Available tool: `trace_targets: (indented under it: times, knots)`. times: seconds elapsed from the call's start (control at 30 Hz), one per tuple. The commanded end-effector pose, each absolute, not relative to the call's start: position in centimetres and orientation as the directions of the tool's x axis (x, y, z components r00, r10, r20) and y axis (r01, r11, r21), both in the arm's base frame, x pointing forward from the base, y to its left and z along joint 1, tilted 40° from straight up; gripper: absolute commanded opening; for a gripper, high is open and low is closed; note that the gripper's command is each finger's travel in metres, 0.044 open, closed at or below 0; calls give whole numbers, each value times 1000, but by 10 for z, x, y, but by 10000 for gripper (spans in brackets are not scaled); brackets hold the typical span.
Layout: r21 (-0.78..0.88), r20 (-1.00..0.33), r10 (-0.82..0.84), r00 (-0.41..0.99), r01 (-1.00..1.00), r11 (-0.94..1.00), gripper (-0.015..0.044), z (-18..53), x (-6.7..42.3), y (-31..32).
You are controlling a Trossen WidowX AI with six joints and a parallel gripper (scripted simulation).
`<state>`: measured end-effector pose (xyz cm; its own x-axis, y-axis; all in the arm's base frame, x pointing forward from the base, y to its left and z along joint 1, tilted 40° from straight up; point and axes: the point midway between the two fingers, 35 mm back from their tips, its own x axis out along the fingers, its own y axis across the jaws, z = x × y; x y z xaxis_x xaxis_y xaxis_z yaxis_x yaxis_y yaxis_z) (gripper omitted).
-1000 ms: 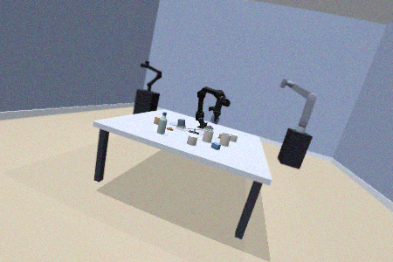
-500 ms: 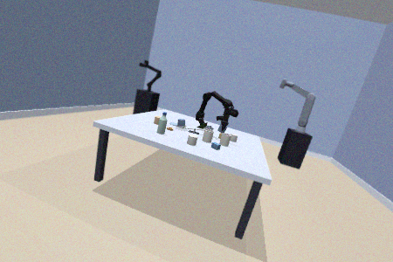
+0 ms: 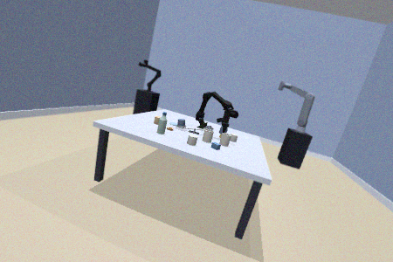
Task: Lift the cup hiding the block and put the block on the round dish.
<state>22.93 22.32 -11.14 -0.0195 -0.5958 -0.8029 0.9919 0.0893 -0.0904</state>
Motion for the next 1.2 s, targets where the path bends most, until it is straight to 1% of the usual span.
trace_targets:
  times: [0.0, 0.87, 1.17]
  knots:
    - [-96, -781, -624, -25, 992, 80, 0, -126, 231, 205]
    - [-95, -780, -625, -25, 992, 80, 0, -143, 230, 191]
    - [-102, -777, -628, -34, 992, 72, 236, -142, 229, 191]
